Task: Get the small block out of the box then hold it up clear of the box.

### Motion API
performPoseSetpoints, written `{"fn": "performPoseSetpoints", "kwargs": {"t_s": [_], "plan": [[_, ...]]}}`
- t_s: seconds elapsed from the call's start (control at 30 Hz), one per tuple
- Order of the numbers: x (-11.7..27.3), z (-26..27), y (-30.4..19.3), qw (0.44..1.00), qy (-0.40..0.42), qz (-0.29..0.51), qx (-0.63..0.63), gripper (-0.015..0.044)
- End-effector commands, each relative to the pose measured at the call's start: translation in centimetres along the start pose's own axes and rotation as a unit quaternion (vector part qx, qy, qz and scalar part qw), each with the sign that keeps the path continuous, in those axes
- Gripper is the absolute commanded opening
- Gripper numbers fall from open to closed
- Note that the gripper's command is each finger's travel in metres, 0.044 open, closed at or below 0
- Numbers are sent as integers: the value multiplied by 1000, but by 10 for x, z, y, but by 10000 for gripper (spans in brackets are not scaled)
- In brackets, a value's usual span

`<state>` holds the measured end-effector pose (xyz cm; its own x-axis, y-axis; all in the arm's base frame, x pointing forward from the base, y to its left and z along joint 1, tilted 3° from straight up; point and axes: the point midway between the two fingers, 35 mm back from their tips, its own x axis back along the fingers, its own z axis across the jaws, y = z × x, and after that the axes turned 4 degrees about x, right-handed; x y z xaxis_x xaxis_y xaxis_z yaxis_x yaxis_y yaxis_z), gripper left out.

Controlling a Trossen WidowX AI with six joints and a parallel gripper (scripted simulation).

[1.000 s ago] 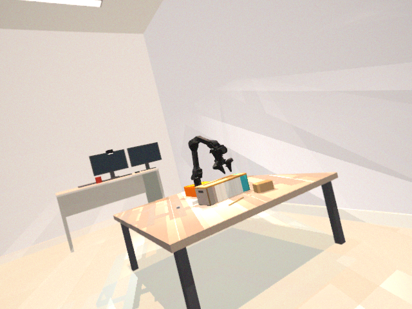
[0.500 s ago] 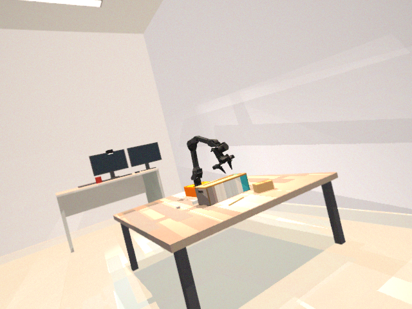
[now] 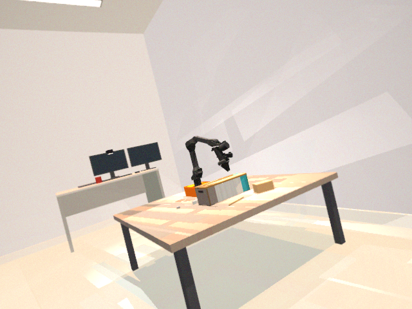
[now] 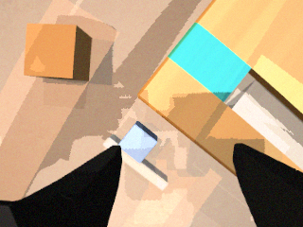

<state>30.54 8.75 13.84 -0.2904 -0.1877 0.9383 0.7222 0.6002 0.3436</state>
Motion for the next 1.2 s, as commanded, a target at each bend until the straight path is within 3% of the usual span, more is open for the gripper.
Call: {"fn": "performPoseSetpoints", "kwargs": {"t_s": [0.0,0.33,0.73,1.17], "plan": [[-3,15,-10,891,-41,31,452,285],[0,25,-12,684,-58,61,725,285],[4,34,-13,340,-56,107,932,285],[4,34,-13,324,-55,110,938,285]]}}
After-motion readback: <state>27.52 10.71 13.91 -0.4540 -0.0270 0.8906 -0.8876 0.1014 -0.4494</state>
